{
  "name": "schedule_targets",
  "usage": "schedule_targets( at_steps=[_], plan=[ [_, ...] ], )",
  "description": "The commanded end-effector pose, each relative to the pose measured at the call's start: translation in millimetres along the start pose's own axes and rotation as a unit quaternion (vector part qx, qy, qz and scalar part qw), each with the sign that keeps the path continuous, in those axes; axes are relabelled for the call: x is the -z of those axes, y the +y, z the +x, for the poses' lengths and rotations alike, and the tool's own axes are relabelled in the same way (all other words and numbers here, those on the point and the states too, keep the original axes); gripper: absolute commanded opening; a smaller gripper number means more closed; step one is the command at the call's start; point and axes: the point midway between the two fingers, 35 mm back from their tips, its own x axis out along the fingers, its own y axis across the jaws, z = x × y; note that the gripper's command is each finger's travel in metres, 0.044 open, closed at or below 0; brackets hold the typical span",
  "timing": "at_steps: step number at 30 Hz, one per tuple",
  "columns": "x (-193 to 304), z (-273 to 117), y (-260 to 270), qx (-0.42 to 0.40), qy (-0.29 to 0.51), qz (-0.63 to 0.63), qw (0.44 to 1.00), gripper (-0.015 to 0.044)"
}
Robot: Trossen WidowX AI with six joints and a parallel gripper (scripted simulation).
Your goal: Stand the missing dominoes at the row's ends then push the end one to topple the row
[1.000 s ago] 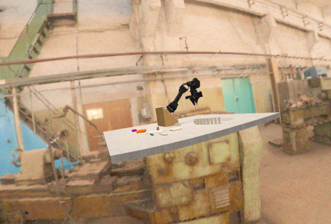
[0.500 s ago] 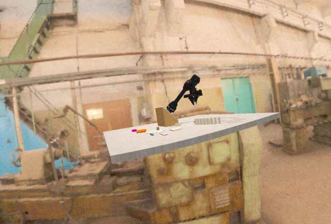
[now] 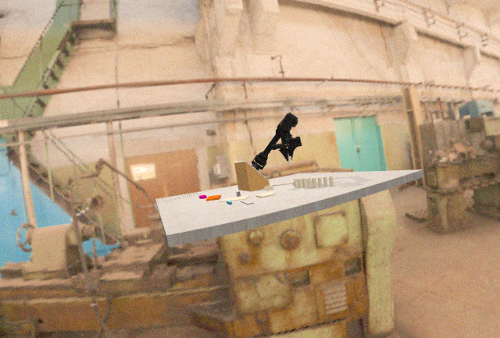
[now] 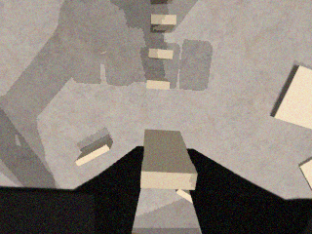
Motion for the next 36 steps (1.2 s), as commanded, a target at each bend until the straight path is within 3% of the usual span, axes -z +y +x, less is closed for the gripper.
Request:
schedule_targets(
  at_steps=[1, 22, 35, 36],
  plan=[
    [0, 19, -1, -0.002, 0.008, 0.003, 1.0, 0.0107],
    [4, 122, 3, -0.007, 0.006, 0.003, 1.0, 0.0107],
    [4, 125, 4, -0.007, 0.006, 0.003, 1.0, 0.0107],
    [4, 125, 4, -0.007, 0.006, 0.003, 1.0, 0.0133]
  ],
)
